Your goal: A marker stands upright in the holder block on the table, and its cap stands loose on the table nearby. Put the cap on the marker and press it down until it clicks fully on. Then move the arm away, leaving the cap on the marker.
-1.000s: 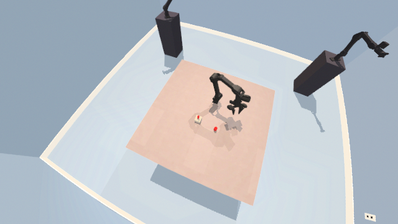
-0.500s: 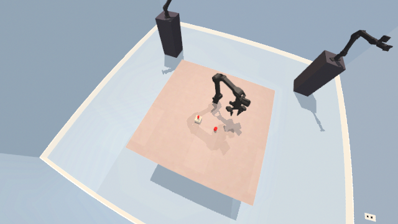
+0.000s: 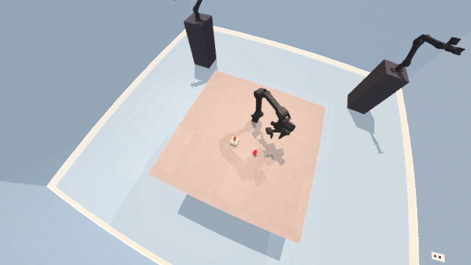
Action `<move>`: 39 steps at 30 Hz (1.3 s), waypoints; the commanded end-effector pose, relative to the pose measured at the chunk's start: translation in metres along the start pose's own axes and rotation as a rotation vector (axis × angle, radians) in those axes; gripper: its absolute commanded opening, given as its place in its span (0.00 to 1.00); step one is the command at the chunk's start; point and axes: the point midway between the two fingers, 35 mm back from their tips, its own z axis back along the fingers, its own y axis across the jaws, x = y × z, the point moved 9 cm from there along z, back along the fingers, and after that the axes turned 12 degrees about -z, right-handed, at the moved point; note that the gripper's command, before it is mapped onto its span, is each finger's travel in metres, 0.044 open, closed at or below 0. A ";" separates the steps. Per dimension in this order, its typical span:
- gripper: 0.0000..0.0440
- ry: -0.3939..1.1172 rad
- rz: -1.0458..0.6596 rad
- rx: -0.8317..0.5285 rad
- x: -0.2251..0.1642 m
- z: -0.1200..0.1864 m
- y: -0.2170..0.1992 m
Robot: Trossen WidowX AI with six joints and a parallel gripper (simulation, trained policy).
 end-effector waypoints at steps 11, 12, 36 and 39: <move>0.74 -0.107 -0.111 0.039 -0.025 -0.014 0.010; 0.74 -0.115 -0.119 0.042 -0.027 -0.015 0.011; 0.74 -0.267 -0.312 0.084 -0.068 -0.043 0.038; 0.74 -0.284 -0.336 0.088 -0.072 -0.046 0.042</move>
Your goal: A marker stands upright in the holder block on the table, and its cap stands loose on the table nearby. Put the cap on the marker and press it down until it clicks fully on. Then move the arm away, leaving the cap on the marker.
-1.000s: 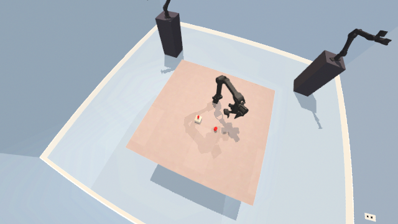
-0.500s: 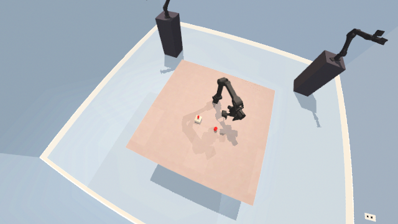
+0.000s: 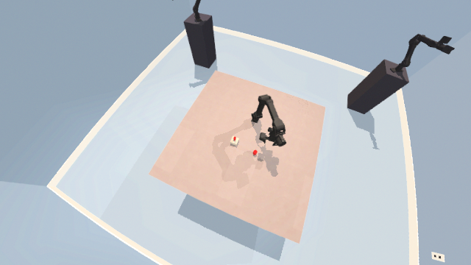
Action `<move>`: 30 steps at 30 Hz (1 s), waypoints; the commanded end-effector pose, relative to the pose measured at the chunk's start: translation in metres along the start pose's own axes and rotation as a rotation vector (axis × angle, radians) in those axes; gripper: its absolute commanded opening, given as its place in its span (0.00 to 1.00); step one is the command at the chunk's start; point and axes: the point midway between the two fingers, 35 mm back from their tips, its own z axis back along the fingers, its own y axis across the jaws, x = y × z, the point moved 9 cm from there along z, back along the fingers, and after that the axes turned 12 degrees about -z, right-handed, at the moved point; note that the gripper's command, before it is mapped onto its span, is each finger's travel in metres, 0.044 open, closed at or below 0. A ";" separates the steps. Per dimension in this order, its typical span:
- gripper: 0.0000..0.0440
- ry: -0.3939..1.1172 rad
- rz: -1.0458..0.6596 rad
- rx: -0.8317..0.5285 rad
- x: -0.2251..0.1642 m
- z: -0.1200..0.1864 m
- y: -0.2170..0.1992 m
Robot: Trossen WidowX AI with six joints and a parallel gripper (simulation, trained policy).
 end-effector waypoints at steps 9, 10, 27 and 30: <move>0.73 -0.069 -0.095 0.013 -0.025 -0.012 0.007; 0.73 -0.074 -0.102 0.013 -0.027 -0.013 0.008; 0.73 -0.151 -0.214 0.024 -0.059 -0.032 0.022; 0.73 -0.163 -0.231 0.026 -0.065 -0.036 0.025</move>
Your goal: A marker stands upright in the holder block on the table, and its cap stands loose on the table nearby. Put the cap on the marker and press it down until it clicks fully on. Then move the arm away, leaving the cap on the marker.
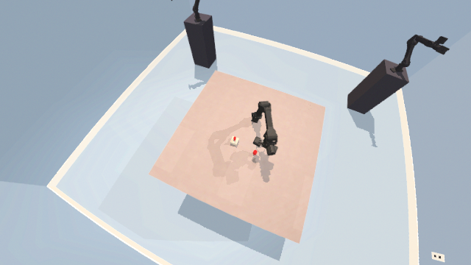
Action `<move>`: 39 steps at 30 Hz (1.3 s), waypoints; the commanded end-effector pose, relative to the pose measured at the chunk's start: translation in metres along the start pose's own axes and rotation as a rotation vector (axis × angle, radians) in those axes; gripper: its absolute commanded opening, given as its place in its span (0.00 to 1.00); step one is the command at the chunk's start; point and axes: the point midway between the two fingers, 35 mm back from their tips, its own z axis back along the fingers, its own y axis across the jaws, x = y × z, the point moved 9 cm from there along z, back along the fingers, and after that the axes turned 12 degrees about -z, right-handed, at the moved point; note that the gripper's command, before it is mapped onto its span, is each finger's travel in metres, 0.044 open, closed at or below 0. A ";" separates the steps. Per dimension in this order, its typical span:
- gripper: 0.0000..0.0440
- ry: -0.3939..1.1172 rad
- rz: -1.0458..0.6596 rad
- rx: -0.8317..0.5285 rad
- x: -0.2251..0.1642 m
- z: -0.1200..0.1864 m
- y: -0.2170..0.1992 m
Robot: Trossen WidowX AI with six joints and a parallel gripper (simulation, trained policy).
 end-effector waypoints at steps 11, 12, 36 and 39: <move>0.71 -0.057 -0.074 0.013 -0.028 -0.017 0.008; 0.71 -0.061 -0.078 0.013 -0.030 -0.019 0.009; 0.66 -0.143 -0.084 0.040 -0.058 -0.057 0.022; 0.65 -0.156 -0.072 0.047 -0.058 -0.063 0.023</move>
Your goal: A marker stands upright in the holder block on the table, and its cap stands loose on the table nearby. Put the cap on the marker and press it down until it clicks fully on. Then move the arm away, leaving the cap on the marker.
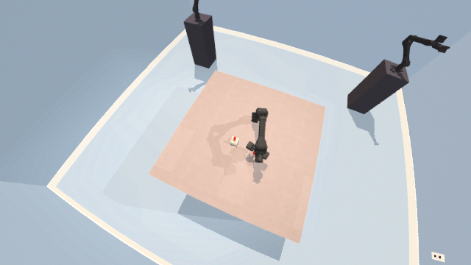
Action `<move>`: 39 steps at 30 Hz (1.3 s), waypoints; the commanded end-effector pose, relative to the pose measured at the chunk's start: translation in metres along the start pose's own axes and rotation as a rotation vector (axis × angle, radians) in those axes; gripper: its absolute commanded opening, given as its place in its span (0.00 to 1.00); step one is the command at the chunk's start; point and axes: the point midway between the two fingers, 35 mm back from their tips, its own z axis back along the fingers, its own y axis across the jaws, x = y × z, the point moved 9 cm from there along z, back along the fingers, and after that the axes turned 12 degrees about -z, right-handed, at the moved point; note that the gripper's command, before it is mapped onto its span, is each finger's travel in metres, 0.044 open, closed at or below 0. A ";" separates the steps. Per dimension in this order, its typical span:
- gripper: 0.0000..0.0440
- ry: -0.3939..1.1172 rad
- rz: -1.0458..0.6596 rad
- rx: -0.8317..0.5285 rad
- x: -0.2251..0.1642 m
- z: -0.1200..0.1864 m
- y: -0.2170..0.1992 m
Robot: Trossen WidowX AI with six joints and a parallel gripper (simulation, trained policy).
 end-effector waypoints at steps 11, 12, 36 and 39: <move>0.61 -0.050 0.071 0.042 -0.002 -0.036 0.000; 0.60 -0.049 0.077 0.046 -0.002 -0.038 0.000; 0.14 0.072 0.110 0.016 -0.005 0.014 0.019; 0.14 0.076 0.099 0.009 -0.007 0.024 0.027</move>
